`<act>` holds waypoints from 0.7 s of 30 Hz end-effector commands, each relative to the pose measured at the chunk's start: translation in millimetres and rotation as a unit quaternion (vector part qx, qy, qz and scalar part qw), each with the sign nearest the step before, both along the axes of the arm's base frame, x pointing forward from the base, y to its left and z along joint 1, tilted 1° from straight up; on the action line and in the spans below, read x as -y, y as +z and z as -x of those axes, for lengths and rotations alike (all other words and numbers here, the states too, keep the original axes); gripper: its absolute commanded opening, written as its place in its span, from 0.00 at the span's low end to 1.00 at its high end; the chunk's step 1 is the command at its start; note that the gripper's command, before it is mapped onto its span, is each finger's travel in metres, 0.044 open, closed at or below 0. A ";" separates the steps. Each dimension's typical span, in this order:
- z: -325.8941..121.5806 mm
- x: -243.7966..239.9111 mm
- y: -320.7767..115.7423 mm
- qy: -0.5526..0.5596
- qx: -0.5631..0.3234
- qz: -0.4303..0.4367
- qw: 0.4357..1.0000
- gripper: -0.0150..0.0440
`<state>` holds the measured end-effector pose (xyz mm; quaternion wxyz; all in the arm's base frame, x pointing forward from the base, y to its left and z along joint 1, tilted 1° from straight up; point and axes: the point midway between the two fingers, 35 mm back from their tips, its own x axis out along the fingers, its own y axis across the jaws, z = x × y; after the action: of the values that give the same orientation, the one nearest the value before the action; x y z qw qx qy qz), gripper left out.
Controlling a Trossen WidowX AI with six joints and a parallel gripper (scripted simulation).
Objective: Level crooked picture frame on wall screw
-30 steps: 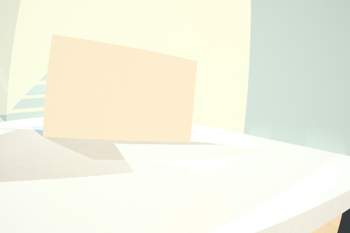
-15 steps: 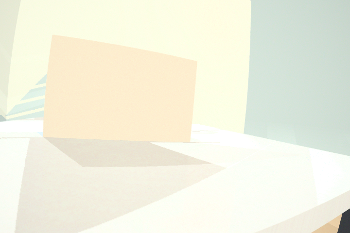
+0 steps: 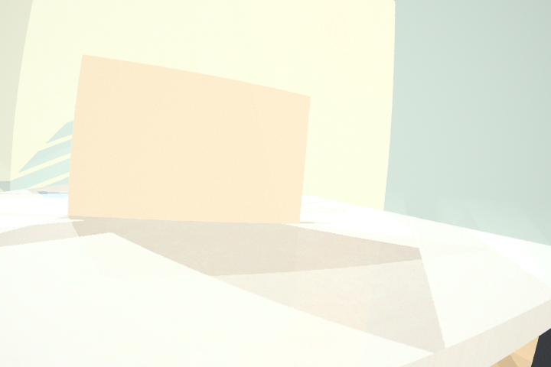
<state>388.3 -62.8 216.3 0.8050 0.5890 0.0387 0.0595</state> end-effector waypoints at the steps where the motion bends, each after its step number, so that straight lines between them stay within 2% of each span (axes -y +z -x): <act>1: -0.7 0.5 4.1 0.001 0.006 0.001 1.000 0.25; 21: -1.3 5.2 6.1 0.001 0.006 0.001 1.000 0.25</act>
<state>388.4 -66.7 217.5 0.8050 0.5890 0.0389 0.0597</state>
